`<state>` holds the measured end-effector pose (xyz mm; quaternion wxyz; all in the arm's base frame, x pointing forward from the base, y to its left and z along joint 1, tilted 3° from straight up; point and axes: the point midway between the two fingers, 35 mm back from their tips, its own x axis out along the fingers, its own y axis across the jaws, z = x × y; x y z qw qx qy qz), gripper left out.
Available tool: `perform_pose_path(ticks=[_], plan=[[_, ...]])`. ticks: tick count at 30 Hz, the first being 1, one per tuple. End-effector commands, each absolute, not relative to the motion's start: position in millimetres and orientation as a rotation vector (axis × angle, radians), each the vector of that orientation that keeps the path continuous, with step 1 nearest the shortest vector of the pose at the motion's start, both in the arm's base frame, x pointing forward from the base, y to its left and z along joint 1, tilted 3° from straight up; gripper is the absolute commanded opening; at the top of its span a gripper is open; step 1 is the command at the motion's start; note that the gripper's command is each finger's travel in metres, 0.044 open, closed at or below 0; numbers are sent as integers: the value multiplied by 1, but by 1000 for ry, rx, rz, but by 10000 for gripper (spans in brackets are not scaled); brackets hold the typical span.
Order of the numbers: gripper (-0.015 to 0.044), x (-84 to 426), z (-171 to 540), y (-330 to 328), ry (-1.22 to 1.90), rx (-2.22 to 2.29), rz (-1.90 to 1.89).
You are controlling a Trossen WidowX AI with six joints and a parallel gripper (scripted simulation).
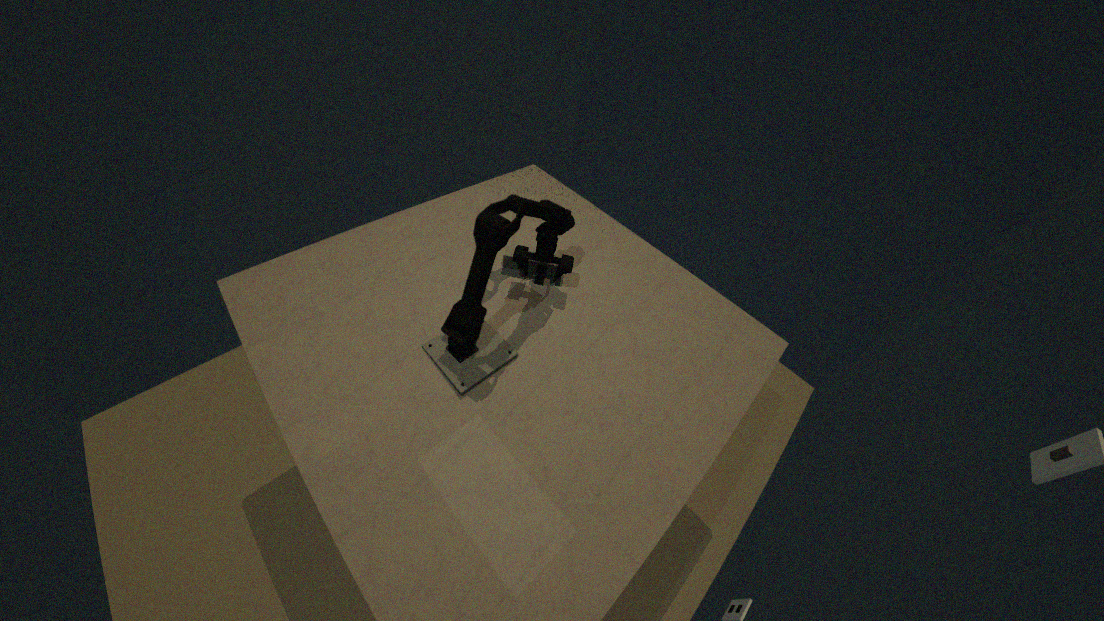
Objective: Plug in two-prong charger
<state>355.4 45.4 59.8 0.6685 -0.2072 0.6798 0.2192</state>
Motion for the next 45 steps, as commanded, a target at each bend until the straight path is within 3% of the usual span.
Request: perform_pose_path(ticks=[1, 45], plan=[[440, 352, 59, 44, 1533, -466, 502], [440, 310, 55, 13, 1537, -467, 501]])
